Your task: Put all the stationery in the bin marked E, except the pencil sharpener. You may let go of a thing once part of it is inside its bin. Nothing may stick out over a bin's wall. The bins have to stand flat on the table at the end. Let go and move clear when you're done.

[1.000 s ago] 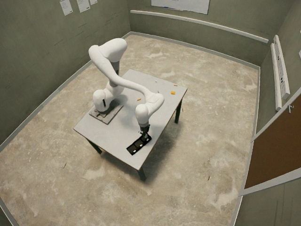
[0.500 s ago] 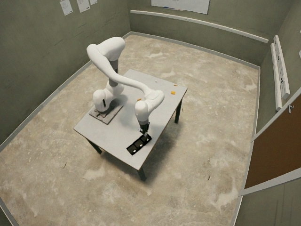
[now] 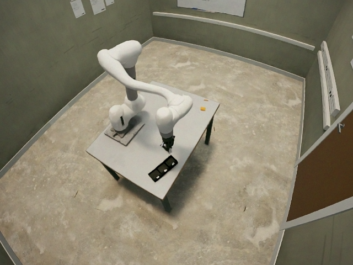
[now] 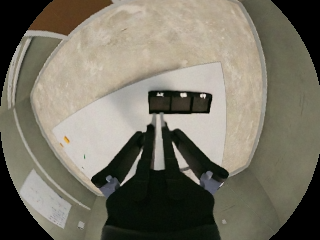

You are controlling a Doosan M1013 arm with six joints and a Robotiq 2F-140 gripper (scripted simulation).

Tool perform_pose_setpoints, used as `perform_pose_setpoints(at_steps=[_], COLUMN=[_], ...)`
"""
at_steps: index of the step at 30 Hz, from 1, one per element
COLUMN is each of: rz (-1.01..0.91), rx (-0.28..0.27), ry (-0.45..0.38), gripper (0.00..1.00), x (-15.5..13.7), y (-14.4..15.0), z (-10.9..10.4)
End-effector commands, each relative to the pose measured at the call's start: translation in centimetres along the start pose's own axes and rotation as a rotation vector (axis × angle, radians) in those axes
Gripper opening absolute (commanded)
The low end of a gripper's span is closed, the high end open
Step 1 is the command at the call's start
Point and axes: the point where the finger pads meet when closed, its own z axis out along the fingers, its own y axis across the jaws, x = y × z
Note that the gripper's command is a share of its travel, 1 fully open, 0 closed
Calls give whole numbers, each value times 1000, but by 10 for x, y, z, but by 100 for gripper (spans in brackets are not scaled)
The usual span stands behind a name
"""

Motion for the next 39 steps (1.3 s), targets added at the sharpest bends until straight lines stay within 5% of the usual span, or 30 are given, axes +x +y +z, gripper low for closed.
perform_pose_setpoints(at_steps=[1,8,9,21,39], rz=[0,0,-50,-560,-568], rx=[0,0,0,0,0], ry=[-1,-1,-1,-1,-1], gripper=[15,15,40,40,40], x=[0,0,-2,-30,-66], y=[0,0,-8,-103,-229], z=[-14,-14,-13,4,26])
